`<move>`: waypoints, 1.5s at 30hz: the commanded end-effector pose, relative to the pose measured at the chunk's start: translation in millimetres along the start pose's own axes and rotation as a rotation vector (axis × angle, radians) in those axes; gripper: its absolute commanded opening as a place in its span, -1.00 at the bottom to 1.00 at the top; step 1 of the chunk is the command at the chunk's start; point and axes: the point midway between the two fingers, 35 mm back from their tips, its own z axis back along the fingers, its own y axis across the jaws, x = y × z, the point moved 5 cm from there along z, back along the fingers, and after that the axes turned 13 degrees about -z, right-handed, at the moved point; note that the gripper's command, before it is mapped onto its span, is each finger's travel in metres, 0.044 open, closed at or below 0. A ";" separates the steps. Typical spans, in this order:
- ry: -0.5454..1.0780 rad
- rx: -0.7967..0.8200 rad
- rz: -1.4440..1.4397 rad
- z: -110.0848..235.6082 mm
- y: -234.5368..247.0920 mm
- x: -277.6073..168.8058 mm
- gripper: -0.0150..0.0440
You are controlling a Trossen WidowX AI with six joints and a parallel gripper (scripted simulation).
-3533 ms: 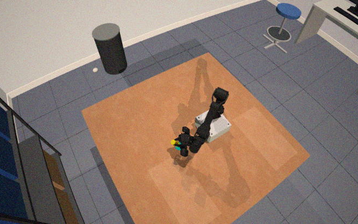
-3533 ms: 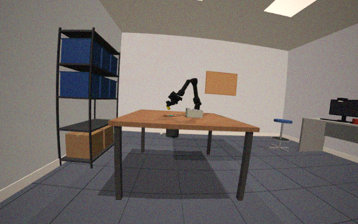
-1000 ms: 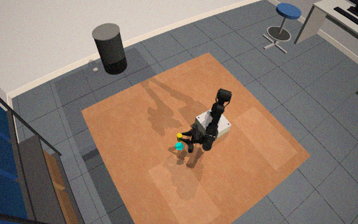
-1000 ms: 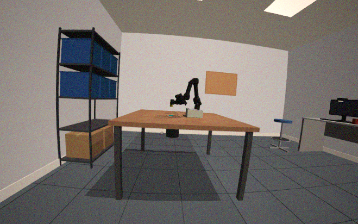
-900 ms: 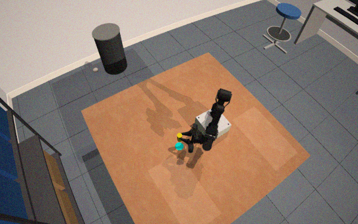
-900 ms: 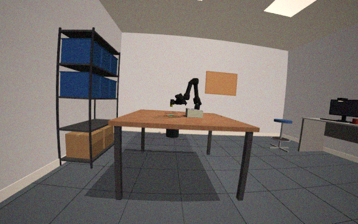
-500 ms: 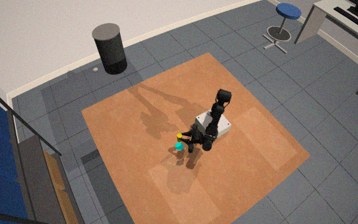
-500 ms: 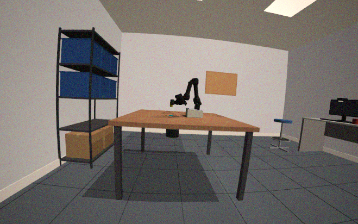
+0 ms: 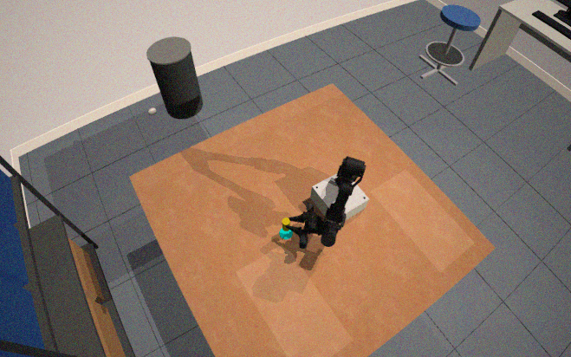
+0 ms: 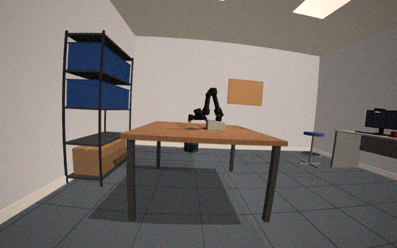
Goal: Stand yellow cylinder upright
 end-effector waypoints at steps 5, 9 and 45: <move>-0.006 -0.001 -0.011 -1.9 -4.9 -20.7 -0.14; -0.006 -0.001 -0.010 -2.9 -9.4 -32.5 -0.14; 0.001 0.000 0.004 -6.1 -15.8 -58.0 0.86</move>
